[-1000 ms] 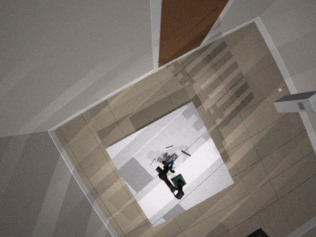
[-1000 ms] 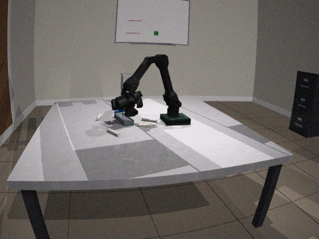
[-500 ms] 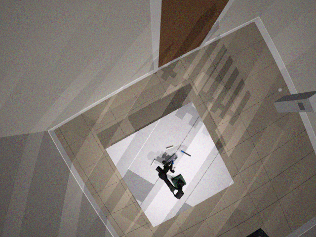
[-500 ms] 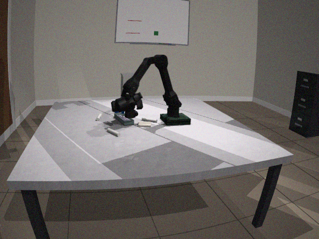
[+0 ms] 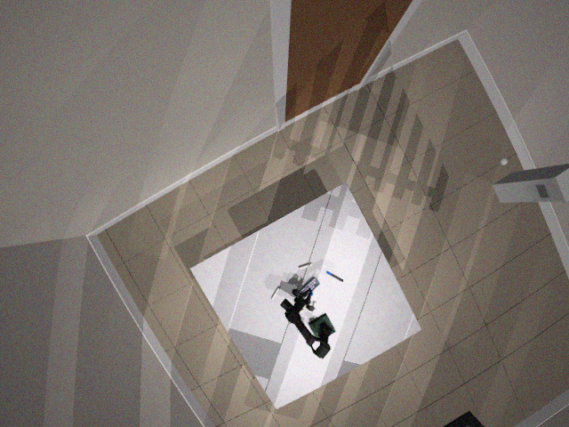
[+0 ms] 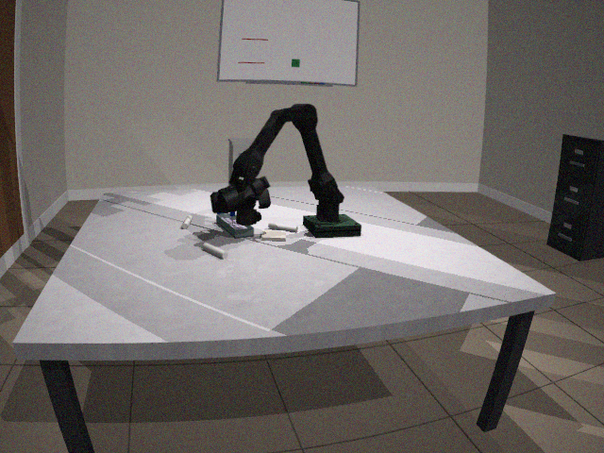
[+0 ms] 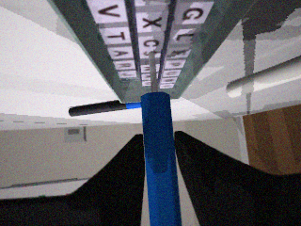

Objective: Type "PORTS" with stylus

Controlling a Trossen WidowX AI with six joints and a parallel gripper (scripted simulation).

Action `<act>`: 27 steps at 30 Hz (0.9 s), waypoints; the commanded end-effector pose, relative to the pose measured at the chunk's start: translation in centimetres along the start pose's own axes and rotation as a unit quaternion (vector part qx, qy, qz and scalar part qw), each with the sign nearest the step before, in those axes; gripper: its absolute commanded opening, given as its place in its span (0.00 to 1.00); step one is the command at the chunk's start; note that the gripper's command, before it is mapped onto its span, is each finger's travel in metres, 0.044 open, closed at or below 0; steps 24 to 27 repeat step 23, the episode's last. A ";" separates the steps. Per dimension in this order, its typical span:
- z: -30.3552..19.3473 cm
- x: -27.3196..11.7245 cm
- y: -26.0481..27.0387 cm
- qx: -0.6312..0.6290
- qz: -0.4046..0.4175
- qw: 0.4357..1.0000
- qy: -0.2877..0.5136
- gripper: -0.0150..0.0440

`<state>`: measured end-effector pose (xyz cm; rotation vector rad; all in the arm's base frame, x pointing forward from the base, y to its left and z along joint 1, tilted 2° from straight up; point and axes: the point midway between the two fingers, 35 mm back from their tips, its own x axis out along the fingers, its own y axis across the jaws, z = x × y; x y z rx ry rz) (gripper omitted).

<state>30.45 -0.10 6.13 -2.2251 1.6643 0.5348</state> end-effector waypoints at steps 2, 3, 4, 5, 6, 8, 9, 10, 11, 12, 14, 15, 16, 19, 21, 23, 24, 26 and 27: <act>-0.3 -0.1 0.0 -0.001 -0.001 1.000 0.002 0.39; -0.6 -0.3 -0.1 -0.001 -0.001 1.000 0.002 0.39; -1.0 -0.6 -0.1 -0.001 -0.001 1.000 0.002 0.39; -1.5 -0.8 -0.1 -0.001 -0.001 1.000 0.002 0.39; -2.0 -1.1 -0.1 -0.001 -0.001 1.000 0.002 0.39; -3.0 -1.7 -0.1 -0.001 -0.001 1.000 0.002 0.39; -3.4 -1.9 0.0 -0.001 -0.001 1.000 0.002 0.39; -3.5 -2.0 0.0 -0.001 -0.001 1.000 0.002 0.39; -3.5 -2.0 0.0 -0.001 -0.001 1.000 0.002 0.39; -3.5 -2.0 0.0 -0.001 -0.001 1.000 0.002 0.39; -3.0 -1.7 -0.1 -0.001 -0.001 1.000 0.000 0.39; -3.0 -1.7 -0.1 -0.001 -0.001 1.000 0.000 0.39; -3.0 -1.7 -0.1 -0.001 -0.001 1.000 0.000 0.39; -3.0 -1.7 -0.1 -0.001 -0.001 1.000 0.000 0.39; -3.0 -1.7 -0.1 -0.001 -0.001 1.000 0.000 0.39; -3.0 -1.7 -0.1 -0.001 -0.001 1.000 0.000 0.39; -3.0 -1.7 -0.1 -0.001 -0.001 1.000 0.000 0.39; -3.0 -1.7 -0.1 -0.001 -0.001 1.000 0.000 0.39; -3.0 -1.7 -0.1 -0.001 -0.001 1.000 0.000 0.39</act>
